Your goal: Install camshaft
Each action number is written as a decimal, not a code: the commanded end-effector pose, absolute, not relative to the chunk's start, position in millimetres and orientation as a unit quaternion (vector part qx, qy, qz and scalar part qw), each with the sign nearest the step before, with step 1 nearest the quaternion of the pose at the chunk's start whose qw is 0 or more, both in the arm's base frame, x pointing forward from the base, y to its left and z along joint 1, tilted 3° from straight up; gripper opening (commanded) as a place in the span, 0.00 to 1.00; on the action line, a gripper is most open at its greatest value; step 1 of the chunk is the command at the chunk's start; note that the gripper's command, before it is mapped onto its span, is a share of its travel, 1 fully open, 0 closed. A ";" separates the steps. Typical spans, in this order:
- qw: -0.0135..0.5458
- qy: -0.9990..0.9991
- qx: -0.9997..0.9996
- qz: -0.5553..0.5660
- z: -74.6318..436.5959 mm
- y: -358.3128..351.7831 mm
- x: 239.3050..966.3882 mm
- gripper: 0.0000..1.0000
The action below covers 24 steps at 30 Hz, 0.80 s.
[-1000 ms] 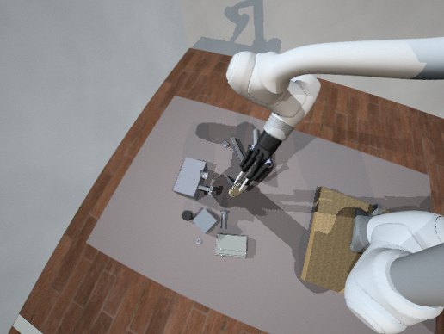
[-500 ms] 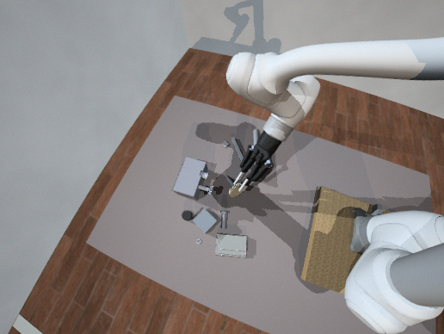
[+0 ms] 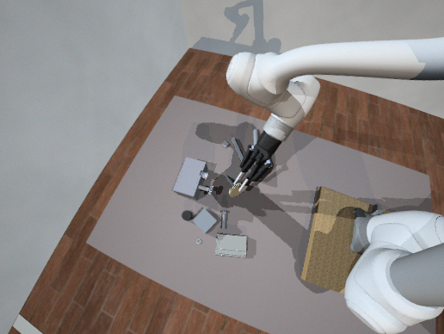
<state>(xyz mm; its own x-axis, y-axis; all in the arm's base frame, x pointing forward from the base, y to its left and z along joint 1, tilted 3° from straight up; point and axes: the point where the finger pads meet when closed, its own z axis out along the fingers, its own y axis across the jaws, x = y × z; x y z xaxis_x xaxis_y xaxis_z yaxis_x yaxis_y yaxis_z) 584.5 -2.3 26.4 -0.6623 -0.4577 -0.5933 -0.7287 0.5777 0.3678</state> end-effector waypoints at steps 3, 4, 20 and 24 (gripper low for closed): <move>0.223 0.860 -0.345 0.304 26.5 -2.3 584.6 0.21; 0.223 0.860 -0.345 0.304 26.5 -2.3 584.6 0.21; 0.223 0.860 -0.345 0.304 26.5 -2.3 584.6 0.05; 0.223 0.860 -0.345 0.304 26.5 -2.3 584.6 0.05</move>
<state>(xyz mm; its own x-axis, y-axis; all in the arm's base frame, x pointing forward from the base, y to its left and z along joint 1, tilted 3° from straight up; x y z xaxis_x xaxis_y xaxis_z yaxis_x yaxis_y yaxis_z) 584.6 -2.3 26.4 -0.6622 -0.4576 -0.5933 -0.7287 0.5776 0.3678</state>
